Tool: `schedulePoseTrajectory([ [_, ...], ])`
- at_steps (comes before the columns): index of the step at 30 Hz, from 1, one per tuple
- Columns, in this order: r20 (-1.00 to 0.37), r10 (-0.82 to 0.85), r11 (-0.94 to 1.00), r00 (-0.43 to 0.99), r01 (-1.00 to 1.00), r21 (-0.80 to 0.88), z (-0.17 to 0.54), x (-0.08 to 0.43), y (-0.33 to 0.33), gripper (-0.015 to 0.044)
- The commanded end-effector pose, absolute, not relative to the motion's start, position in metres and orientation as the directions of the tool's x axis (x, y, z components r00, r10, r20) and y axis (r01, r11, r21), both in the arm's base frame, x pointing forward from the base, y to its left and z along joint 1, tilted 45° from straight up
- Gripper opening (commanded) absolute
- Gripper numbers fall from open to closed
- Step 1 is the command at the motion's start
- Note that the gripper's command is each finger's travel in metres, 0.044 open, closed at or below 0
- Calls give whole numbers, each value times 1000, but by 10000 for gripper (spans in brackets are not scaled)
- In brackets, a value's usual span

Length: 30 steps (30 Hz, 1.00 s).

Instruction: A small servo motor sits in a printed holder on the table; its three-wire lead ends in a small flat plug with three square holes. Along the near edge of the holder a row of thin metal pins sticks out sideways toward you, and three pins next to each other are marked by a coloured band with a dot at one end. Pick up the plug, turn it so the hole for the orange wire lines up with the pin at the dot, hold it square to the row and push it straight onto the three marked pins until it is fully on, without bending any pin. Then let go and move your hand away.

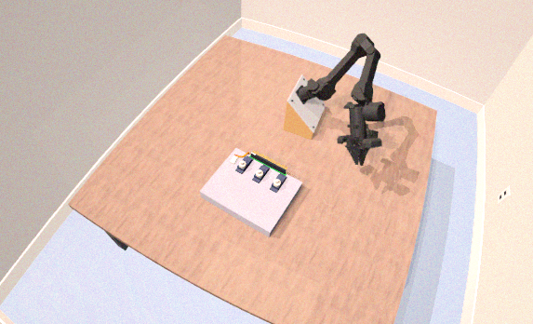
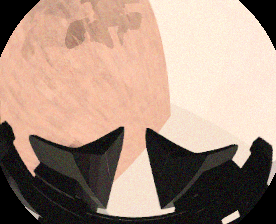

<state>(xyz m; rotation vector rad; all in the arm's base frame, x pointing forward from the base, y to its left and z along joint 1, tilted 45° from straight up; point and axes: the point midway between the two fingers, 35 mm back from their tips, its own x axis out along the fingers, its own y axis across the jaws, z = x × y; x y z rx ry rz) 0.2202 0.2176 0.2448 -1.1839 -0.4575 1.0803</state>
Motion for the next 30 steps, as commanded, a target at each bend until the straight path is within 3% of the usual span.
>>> schedulePoseTrajectory([
  [1, -217, 831, 53, 513, -461, -886, 250, 231, 209, 115],
  [30, -130, 591, 532, 796, -506, -678, 276, 283, 142, 115],
])
